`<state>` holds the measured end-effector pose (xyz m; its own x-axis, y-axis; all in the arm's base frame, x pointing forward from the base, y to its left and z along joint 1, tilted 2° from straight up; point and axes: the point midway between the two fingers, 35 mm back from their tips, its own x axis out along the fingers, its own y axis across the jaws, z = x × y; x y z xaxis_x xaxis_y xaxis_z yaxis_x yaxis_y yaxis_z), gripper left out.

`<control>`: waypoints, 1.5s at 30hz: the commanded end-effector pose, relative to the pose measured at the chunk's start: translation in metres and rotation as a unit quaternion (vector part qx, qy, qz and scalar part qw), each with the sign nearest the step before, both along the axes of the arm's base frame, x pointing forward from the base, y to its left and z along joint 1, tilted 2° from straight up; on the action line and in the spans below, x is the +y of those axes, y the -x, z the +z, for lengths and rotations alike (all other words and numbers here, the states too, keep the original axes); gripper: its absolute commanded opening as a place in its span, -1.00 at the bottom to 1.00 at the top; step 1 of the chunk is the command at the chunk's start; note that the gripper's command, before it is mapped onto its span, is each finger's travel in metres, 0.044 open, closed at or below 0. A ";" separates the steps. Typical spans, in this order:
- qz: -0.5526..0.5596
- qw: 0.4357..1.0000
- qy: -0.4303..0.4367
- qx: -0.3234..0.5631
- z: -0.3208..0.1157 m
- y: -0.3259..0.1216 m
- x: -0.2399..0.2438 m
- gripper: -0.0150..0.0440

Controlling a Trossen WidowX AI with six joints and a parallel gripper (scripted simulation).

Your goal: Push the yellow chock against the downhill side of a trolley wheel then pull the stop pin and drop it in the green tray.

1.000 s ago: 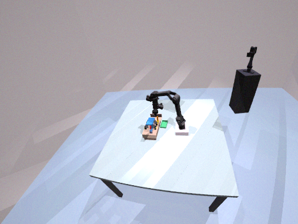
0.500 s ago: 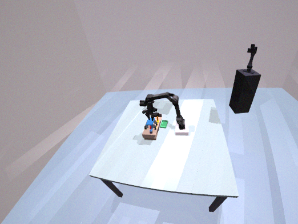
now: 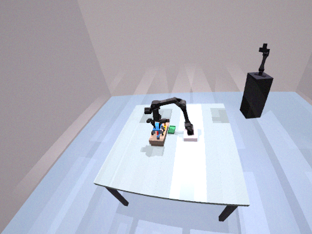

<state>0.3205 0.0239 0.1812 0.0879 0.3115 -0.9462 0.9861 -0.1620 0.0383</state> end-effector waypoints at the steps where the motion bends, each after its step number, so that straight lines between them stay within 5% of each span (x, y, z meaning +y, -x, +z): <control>1: 0.007 1.000 -0.003 -0.003 -0.002 -0.001 0.003 0.15; 45: 0.007 1.000 -0.003 -0.003 -0.054 -0.007 0.021 0.15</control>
